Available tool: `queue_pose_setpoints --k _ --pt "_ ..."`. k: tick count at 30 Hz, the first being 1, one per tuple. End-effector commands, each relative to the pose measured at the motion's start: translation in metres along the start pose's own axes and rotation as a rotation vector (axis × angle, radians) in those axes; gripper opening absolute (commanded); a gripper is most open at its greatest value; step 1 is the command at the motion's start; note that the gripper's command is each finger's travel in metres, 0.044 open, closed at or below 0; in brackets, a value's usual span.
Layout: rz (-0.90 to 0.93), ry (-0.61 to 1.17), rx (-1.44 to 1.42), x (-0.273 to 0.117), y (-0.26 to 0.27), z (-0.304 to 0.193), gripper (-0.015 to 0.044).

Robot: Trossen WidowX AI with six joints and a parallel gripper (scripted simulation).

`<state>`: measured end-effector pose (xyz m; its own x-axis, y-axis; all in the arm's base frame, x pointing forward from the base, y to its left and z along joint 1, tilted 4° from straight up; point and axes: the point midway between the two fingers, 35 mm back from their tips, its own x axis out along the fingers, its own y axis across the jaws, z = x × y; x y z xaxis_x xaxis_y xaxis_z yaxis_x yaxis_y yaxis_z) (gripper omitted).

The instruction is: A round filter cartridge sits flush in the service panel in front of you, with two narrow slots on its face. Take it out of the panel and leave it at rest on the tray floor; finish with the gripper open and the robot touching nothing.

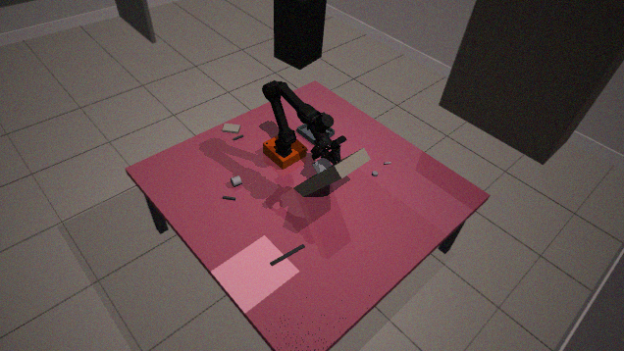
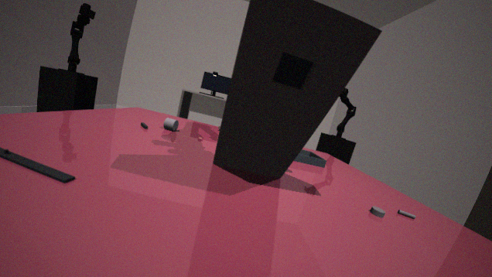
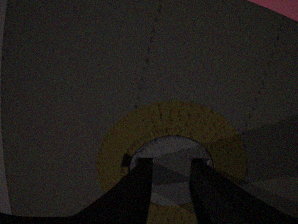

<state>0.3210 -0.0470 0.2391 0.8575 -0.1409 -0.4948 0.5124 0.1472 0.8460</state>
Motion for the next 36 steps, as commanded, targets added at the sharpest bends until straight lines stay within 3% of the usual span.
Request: queue_pose_setpoints --k 1,10,15,29,36 --pt "0.005 0.004 0.165 0.004 0.001 -0.001 0.0" --pt "0.004 0.005 0.466 0.004 0.001 -0.001 0.0" --pt "0.004 0.005 0.416 0.001 0.002 -0.001 0.0" --pt "0.0 0.005 0.343 -0.069 0.001 0.0 0.0" --pt "0.0 0.005 0.34 -0.073 -0.001 -0.001 0.0"
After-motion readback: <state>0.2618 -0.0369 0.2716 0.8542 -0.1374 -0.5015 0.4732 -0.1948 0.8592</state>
